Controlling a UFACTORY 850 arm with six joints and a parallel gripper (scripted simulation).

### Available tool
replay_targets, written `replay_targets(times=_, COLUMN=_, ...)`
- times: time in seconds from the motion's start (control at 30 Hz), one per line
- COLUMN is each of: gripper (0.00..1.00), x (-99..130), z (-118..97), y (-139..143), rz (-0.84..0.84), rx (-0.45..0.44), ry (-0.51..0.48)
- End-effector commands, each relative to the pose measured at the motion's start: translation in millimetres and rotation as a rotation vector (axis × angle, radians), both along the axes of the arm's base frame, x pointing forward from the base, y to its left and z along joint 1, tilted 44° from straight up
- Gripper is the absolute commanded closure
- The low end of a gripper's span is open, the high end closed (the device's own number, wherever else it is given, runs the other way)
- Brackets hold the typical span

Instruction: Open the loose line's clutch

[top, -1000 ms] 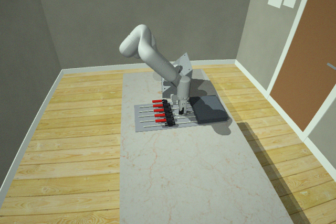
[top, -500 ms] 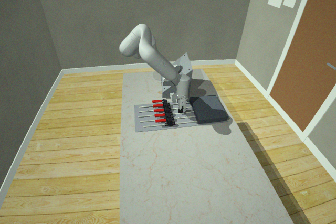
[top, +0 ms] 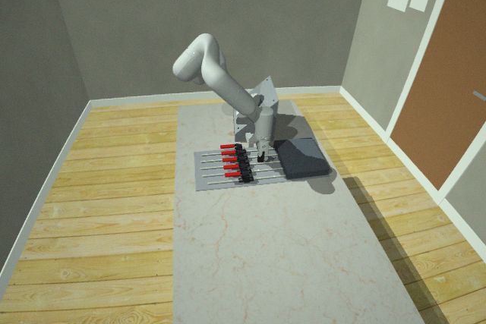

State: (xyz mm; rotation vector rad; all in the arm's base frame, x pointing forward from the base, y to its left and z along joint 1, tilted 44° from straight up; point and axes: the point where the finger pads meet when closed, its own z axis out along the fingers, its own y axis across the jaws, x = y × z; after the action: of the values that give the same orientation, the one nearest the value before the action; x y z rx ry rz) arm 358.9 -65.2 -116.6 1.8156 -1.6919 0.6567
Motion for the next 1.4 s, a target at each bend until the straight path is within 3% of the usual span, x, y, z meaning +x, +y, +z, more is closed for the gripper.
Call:
replay_targets(times=0.0, gripper=1.00, x=-1, z=0, y=0, rz=0.000, rx=0.000, ry=-0.001)
replay_targets(times=0.6, gripper=1.00, x=-1, z=11, y=11, rz=0.001, rx=0.000, ry=-0.001)
replay_targets(times=1.03, gripper=1.00, x=0, z=55, y=53, rz=0.001, rx=0.000, ry=-0.001)
replay_targets(times=1.37, gripper=1.00, x=1, z=62, y=60, rz=0.001, rx=0.000, ry=-0.001)
